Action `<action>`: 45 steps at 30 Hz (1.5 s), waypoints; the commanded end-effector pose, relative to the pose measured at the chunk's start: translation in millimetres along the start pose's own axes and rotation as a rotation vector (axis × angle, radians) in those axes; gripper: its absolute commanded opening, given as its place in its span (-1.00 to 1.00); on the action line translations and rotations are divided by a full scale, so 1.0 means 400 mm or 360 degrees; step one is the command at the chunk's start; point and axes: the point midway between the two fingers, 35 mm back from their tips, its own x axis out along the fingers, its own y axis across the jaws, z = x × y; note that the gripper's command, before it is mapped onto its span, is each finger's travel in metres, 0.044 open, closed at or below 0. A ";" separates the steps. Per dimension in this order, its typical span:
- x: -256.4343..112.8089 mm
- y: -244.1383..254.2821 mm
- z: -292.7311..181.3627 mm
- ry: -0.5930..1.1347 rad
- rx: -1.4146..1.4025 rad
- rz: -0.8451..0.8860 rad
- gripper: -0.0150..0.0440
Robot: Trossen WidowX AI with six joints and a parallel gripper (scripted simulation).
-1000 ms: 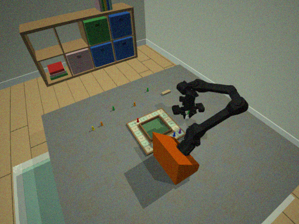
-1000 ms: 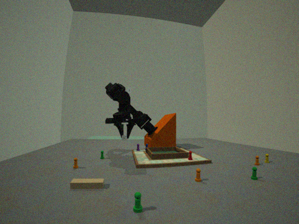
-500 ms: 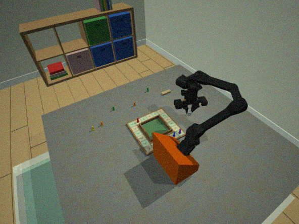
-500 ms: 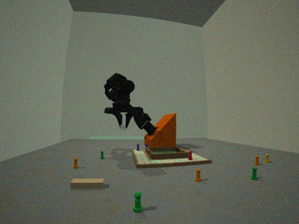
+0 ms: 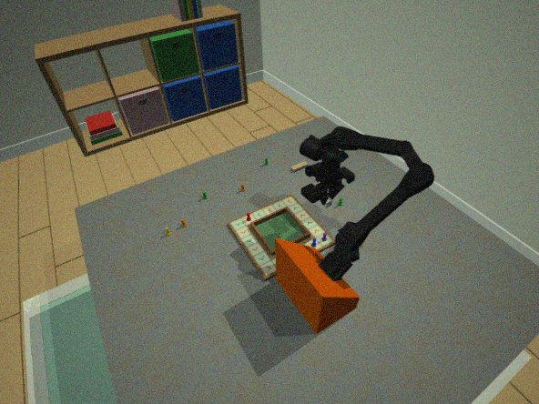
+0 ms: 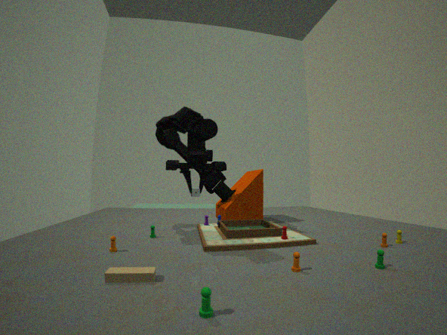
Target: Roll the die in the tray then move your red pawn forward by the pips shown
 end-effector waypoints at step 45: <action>0.085 0.373 0.167 -0.0007 -0.2391 -0.0003 -0.49</action>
